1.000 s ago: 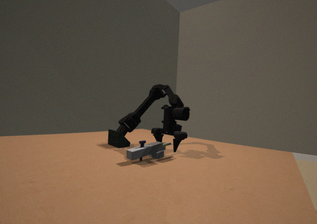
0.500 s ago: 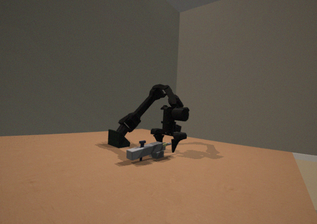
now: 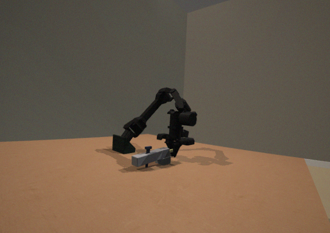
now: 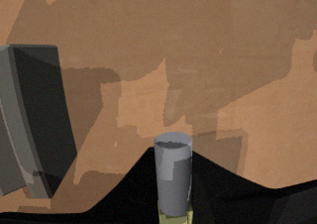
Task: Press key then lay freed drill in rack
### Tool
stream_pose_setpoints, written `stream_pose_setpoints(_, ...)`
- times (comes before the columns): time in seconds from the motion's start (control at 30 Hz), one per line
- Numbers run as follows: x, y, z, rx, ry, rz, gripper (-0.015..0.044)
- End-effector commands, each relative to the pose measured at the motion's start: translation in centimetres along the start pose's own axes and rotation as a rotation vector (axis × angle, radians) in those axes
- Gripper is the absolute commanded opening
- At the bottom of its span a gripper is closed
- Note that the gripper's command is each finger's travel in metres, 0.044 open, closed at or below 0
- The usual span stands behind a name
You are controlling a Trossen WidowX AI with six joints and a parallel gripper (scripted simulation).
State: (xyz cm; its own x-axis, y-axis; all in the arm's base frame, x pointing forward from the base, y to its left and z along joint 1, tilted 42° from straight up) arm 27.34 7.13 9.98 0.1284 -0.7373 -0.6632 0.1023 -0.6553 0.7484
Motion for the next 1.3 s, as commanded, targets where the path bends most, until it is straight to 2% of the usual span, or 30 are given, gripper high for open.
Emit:
stream_pose_setpoints(0.0, 0.0, 0.0, 0.0, 0.000, 0.000, 0.000, 0.0000)
stream_pose_setpoints(0.53, 0.0, 0.4, 0.0, -0.001, 0.005, 0.001, 0.0000)
stream_pose_setpoints(1.27, -3.0, 0.6, -0.1, -0.001, 0.005, 0.000, 0.0000)
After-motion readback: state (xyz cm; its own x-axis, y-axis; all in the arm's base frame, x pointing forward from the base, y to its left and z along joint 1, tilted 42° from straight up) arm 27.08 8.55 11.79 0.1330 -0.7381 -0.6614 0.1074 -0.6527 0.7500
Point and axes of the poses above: the point midway between the two fingers, 35 mm back from their tips, its own y axis back along the fingers, its own z axis across the jaws, x = y × z, the point moved 6 cm from there along y, back along the fingers, and after that the axes turned 2 degrees about y, right-handed, at the moved point
